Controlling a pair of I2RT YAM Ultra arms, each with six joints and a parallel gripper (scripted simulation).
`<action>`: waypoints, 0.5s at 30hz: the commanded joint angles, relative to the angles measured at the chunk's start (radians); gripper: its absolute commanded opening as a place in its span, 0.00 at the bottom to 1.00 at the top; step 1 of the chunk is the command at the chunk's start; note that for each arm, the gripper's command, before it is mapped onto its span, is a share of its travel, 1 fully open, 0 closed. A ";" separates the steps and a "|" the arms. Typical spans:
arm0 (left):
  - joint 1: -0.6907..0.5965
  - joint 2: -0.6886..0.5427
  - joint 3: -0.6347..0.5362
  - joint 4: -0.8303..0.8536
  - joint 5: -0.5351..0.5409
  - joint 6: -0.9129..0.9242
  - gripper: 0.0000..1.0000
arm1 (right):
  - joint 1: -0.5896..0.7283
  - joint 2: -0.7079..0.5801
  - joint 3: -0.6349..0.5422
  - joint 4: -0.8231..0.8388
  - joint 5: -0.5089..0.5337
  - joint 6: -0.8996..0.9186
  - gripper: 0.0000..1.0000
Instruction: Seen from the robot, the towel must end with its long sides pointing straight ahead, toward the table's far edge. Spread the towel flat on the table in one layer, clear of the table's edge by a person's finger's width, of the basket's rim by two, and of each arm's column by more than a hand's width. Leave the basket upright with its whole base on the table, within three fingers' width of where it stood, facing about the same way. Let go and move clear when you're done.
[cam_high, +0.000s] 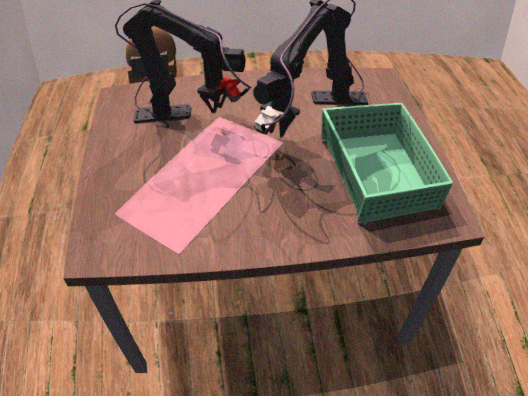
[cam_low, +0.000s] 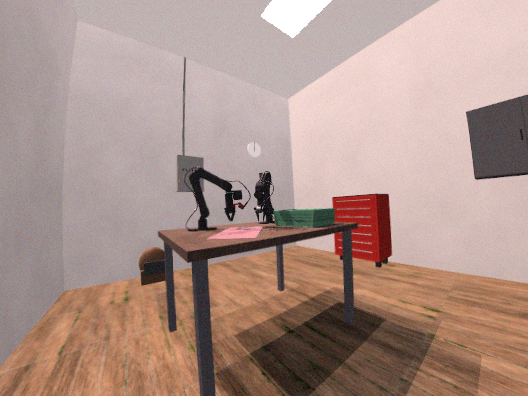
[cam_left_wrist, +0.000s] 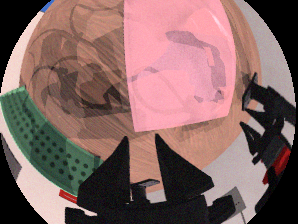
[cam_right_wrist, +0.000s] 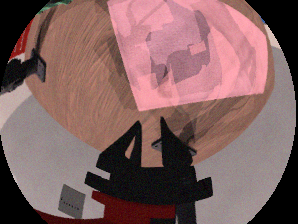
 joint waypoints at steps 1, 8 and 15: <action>-0.005 -0.027 0.031 0.030 0.000 -0.014 0.34 | 0.062 0.038 -0.029 0.106 0.014 0.106 0.34; -0.005 -0.028 0.031 0.031 0.000 -0.012 0.34 | 0.068 0.023 0.001 0.119 0.022 0.116 0.34; -0.005 -0.028 0.030 0.031 0.000 -0.012 0.34 | 0.069 0.024 0.001 0.121 0.024 0.116 0.34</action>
